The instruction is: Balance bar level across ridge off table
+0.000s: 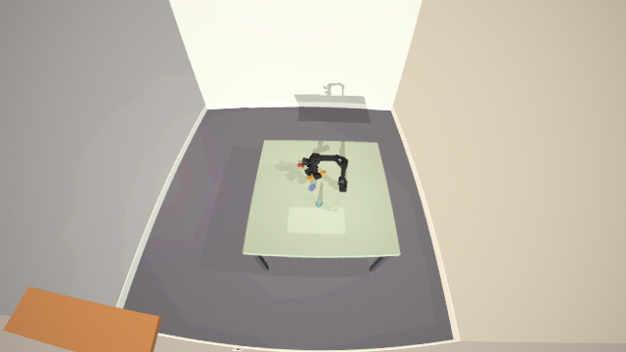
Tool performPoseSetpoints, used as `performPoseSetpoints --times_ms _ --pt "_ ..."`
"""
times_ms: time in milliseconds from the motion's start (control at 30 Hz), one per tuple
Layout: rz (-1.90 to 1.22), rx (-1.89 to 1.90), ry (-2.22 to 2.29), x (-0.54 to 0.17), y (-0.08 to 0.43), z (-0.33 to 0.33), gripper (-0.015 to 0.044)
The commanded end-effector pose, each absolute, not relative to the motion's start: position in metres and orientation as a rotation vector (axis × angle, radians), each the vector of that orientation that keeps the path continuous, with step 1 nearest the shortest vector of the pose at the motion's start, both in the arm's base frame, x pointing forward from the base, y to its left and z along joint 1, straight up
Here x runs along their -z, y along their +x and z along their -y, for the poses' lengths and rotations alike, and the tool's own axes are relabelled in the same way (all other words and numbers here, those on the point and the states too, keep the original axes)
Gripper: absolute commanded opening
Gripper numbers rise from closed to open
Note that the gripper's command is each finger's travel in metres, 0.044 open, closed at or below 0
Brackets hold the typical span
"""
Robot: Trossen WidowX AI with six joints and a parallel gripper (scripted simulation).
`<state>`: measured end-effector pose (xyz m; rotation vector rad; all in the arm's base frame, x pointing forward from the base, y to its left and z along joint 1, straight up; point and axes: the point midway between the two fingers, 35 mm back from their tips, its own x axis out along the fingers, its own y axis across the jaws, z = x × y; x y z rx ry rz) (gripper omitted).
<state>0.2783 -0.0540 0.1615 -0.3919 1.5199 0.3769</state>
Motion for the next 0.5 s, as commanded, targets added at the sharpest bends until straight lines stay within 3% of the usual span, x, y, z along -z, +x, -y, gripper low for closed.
performPoseSetpoints --times_ms 0,467 --pt "-1.512 -0.391 -0.405 -0.163 0.283 0.039 0.0" --pt "-1.499 -0.45 -0.46 -0.164 0.291 -0.012 0.0"
